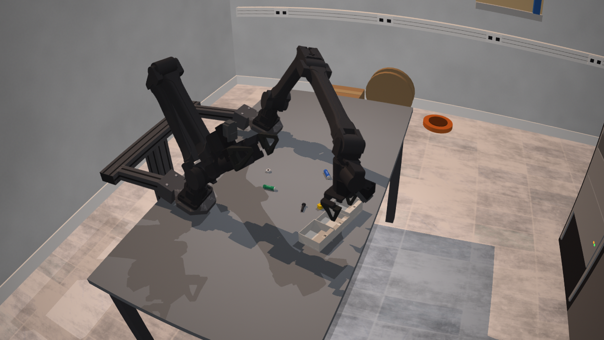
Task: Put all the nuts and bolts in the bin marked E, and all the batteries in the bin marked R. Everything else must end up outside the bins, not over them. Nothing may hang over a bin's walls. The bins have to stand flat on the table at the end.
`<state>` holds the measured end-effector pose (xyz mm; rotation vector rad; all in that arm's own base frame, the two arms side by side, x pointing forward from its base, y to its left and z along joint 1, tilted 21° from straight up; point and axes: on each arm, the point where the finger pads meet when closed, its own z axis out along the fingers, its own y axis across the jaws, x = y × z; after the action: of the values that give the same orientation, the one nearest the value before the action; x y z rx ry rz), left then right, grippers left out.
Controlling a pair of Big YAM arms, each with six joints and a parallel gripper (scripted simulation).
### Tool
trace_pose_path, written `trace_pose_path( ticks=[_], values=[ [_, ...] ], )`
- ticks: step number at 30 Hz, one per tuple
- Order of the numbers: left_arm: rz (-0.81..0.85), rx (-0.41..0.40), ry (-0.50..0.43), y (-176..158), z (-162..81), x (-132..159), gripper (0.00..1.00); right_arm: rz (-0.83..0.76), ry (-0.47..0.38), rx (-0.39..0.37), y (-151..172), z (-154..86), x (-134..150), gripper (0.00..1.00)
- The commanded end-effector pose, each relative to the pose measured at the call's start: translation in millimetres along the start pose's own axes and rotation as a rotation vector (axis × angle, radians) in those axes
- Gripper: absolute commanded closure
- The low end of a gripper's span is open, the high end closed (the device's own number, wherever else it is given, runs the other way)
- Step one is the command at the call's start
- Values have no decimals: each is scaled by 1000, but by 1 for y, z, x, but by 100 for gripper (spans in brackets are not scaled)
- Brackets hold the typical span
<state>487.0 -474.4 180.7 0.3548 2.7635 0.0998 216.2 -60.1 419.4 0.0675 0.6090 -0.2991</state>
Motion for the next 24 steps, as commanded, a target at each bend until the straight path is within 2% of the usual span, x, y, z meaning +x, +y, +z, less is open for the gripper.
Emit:
trace_pose_path(
  ticks=[1,10,12,13,20,21,23,24],
  values=[
    [-2,21,-31,-2,-16,-11,0,-3,-20,5,-3,-1,-6,0],
    [-2,21,-31,-2,-16,-10,0,-3,-20,5,-3,-1,-6,0],
    [-3,21,-35,9,-19,-10,0,-3,-20,5,-3,-1,-6,0],
    [-2,21,-31,-2,-16,-10,0,-3,-20,5,-3,-1,-6,0],
    [-2,21,-31,-1,-15,-10,0,-3,-20,5,-3,-1,-6,0],
    [-2,16,-27,9,-11,-9,0,-3,-20,5,-3,-1,-6,0],
    [-2,21,-31,-1,-15,-10,0,-3,-20,5,-3,-1,-6,0],
    [3,44,-65,-2,-51,-19,0,-3,-20,5,-3,-1,-6,0]
  ],
)
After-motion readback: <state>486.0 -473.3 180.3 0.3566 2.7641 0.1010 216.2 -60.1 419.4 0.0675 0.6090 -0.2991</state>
